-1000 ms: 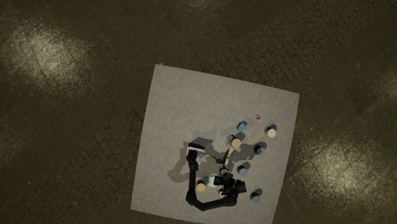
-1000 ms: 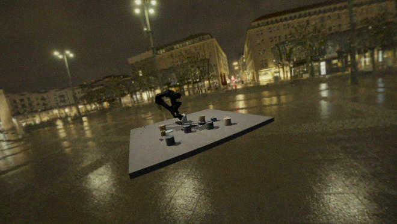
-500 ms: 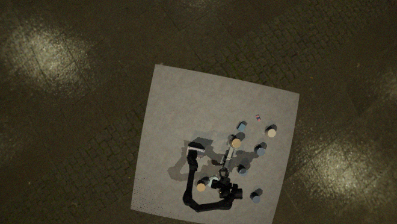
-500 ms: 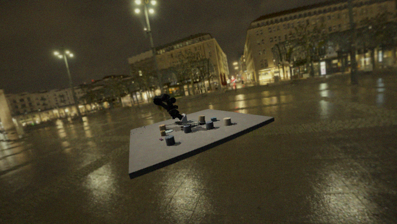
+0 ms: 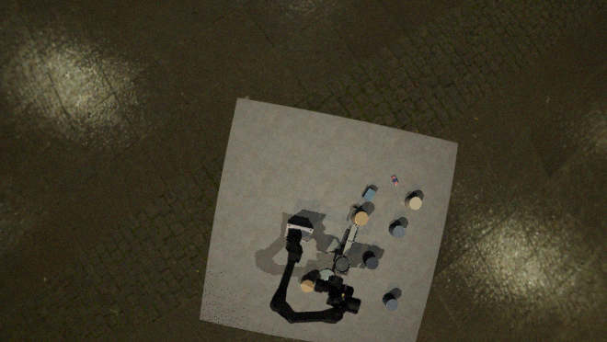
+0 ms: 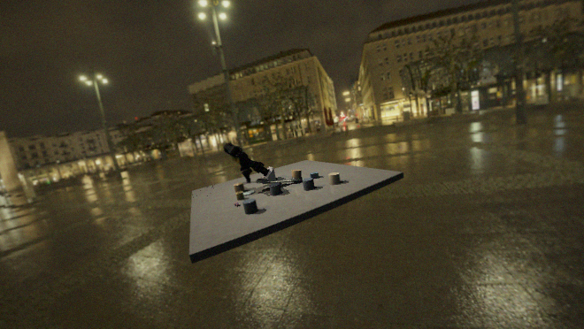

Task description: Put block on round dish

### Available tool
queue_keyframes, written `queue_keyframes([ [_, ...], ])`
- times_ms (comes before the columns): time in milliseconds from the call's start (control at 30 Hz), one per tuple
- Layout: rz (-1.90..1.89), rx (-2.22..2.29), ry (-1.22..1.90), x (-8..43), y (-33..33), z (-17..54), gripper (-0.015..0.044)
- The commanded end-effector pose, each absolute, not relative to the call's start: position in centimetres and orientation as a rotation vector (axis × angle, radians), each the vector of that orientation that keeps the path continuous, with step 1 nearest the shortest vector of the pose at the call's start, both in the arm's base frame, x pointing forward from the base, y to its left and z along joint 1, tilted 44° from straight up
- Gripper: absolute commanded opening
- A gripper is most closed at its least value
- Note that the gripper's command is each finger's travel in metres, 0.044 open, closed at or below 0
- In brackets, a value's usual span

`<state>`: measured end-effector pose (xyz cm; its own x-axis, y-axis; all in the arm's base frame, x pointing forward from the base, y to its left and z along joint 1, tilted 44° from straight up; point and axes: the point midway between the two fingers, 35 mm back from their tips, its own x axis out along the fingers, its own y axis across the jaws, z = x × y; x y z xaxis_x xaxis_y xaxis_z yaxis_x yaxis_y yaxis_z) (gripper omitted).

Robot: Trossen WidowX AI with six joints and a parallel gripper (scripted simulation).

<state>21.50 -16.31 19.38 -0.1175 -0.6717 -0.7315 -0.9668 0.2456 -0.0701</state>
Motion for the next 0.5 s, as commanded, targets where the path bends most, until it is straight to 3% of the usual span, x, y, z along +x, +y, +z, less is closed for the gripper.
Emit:
queue_keyframes([
  [0,0.556,-1.494,1.878,20.2,-17.6,19.6,0.0000],
  [467,0.543,-1.487,1.892,18.8,-20.8,17.3,0.0000],
])
